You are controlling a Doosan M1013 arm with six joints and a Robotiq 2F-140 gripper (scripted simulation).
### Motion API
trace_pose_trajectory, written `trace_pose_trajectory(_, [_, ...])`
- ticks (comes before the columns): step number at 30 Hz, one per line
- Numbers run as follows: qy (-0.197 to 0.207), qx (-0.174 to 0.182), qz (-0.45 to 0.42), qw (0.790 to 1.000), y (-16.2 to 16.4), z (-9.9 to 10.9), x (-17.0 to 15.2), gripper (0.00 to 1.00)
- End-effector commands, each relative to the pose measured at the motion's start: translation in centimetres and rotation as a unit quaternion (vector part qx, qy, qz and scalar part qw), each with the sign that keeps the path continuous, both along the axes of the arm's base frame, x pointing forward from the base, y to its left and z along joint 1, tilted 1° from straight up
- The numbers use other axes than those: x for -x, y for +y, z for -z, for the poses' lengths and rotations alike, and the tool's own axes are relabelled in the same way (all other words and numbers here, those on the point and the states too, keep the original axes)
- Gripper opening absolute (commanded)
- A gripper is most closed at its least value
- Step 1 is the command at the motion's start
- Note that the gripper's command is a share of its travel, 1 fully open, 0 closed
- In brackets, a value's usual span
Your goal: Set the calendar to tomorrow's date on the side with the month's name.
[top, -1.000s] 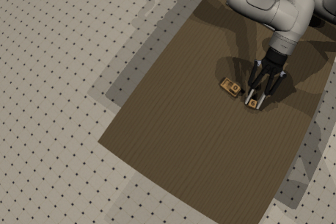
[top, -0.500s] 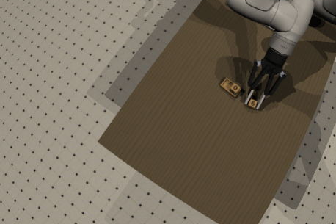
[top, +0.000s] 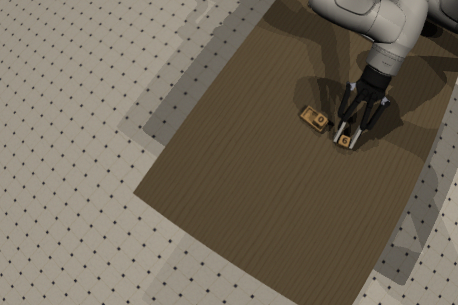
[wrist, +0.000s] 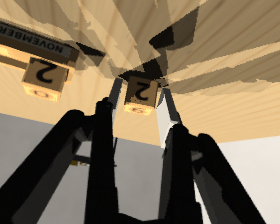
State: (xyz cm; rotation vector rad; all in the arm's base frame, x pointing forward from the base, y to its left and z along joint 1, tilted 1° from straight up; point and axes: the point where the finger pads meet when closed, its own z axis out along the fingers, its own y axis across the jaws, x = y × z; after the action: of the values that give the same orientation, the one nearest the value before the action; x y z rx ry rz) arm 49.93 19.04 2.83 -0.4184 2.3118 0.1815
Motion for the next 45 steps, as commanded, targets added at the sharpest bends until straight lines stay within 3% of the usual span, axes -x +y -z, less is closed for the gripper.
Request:
trace_pose_trajectory(1, [0.000, 0.000, 0.000, 1.000, 0.00, -0.01, 0.00, 0.28])
trace_pose_trajectory(13, [0.000, 0.000, 0.000, 1.000, 0.00, -0.01, 0.00, 0.28])
trace_pose_trajectory(14, [0.000, 0.000, 0.000, 1.000, 0.00, -0.01, 0.00, 0.16])
trace_pose_trajectory(45, [0.000, 0.000, 0.000, 1.000, 0.00, -0.01, 0.00, 0.16])
